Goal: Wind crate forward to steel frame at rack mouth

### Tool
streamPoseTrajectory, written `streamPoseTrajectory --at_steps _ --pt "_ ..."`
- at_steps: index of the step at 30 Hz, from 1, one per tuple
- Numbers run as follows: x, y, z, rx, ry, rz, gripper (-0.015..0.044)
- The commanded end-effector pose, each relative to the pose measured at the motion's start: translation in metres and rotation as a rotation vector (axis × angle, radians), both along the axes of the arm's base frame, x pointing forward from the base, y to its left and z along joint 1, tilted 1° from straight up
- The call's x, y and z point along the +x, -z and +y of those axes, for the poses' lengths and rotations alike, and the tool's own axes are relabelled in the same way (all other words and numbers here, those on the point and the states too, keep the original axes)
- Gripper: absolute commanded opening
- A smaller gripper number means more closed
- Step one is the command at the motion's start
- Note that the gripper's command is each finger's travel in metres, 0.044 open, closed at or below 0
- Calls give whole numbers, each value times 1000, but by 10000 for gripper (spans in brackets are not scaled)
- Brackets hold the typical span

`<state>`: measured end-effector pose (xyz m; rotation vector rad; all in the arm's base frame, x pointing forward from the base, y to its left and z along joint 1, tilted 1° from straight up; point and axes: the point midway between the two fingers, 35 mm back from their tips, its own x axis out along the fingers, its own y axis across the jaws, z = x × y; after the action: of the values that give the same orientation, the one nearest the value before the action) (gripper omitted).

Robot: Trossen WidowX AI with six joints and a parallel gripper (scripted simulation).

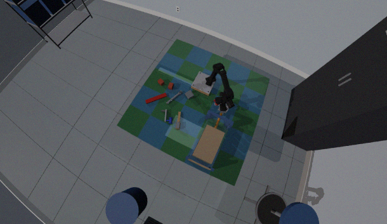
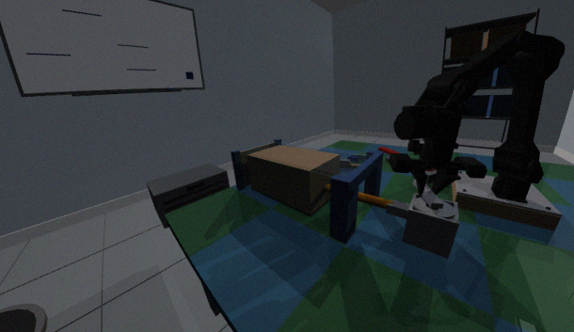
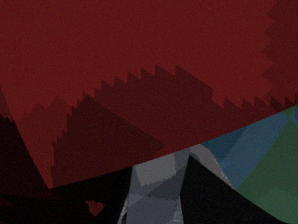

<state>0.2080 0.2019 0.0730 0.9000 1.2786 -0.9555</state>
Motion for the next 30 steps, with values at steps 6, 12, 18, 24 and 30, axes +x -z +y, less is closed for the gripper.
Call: streamPoseTrajectory --at_steps 6,12,18,24,30 --pt "4 4 2 -4 -83 3 0" --pt "4 4 2 -4 -83 3 0" --pt "2 4 1 -4 -42 3 0" --pt "2 0 1 0 -61 0 157" --pt "2 0 1 0 -61 0 315"
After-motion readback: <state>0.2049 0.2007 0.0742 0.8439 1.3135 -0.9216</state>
